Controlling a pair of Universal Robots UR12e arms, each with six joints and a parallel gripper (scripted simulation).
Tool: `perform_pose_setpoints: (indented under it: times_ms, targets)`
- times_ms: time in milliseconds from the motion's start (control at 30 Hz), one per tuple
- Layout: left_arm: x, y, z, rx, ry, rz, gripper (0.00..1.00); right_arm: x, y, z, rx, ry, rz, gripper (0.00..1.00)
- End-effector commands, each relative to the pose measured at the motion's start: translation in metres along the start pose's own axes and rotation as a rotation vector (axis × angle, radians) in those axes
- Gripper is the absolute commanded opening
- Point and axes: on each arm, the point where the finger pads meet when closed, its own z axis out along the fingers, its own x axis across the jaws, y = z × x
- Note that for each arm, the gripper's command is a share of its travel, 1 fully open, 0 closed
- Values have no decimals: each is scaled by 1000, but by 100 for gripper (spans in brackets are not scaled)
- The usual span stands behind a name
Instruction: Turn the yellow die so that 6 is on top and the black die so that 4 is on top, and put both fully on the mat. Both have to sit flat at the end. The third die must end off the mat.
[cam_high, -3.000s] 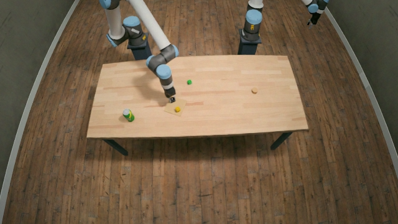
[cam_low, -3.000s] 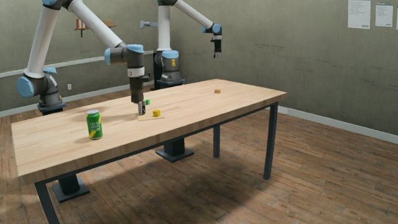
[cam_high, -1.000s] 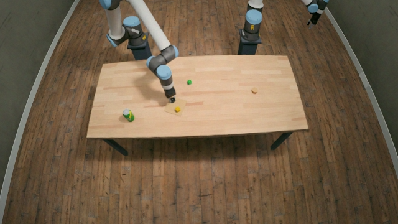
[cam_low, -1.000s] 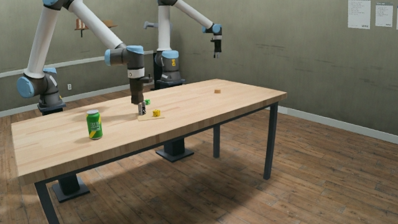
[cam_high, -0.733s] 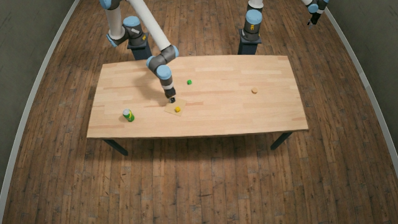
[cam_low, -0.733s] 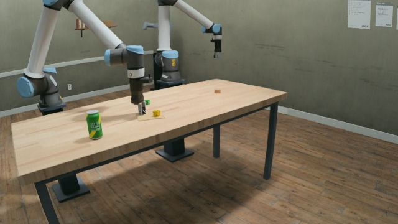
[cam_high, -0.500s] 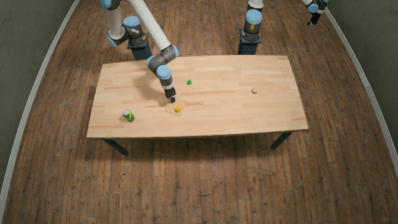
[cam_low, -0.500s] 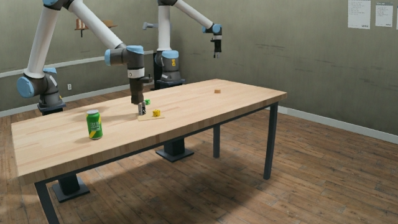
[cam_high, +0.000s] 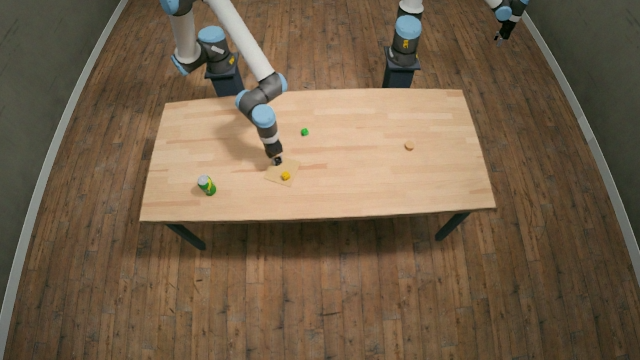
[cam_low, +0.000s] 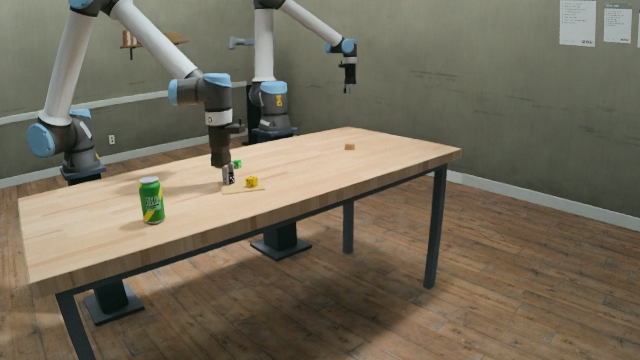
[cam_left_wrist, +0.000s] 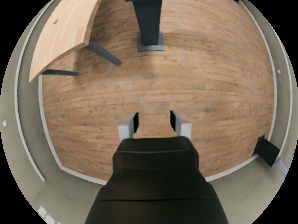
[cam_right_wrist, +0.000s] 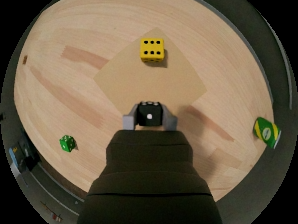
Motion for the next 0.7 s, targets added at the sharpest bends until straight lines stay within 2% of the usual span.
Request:
perform_pose_setpoints:
  times_ms: [0, 600, 633, 667]
  targets:
    - [0, 1, -1, -2, 0, 0, 100, 0, -1, -1, 2, 0, 0, 57]
    - [0, 1, -1, -2, 0, 0, 100, 0, -1, -1, 2, 0, 0, 57]
    - [0, 1, -1, -2, 0, 0, 100, 0, -1, -1, 2, 0, 0, 63]
    - [0, 1, -1, -2, 0, 0, 100, 0, -1, -1, 2, 0, 0, 63]
